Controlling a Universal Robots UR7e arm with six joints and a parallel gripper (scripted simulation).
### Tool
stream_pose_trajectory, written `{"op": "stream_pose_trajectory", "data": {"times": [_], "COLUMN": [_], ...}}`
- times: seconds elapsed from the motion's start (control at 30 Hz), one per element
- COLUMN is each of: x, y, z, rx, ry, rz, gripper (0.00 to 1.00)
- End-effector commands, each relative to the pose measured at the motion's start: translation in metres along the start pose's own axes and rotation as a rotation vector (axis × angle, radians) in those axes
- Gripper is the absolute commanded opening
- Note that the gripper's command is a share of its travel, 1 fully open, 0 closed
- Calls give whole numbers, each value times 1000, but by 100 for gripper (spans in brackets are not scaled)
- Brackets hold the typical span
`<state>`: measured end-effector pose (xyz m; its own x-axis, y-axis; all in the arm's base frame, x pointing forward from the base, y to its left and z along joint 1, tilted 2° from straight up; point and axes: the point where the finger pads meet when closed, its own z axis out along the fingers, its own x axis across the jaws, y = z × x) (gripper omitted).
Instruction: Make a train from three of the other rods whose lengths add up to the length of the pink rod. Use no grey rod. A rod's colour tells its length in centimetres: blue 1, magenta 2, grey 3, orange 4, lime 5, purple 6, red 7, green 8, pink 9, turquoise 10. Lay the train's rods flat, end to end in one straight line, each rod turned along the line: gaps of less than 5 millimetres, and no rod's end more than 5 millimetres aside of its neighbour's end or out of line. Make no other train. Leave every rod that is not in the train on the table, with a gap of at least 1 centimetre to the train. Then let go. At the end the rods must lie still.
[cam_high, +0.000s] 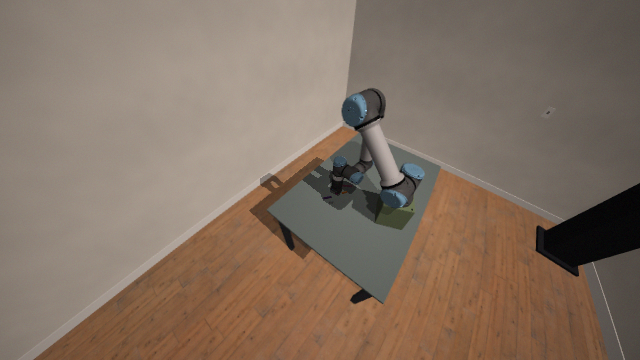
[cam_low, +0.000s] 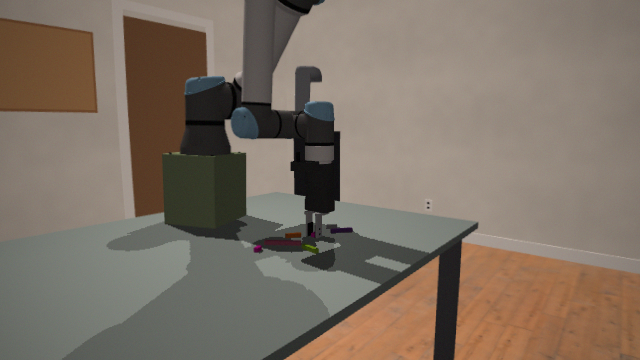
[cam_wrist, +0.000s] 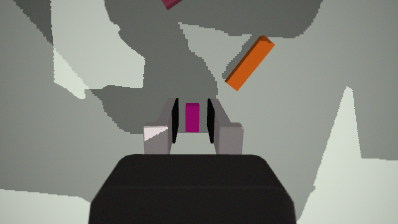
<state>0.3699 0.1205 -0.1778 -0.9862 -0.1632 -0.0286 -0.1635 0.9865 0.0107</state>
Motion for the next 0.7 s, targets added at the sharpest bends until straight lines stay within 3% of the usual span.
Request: {"op": "stream_pose_trajectory", "data": {"times": [0.0,0.03,0.07,0.67], "x": [0,0,0,0], "y": [0,0,0,0], "z": [0,0,0,0], "rx": [0,0,0,0], "ry": [-1,-1,-1,-1], "rz": [0,0,0,0], "gripper": [54,54,24,24]}}
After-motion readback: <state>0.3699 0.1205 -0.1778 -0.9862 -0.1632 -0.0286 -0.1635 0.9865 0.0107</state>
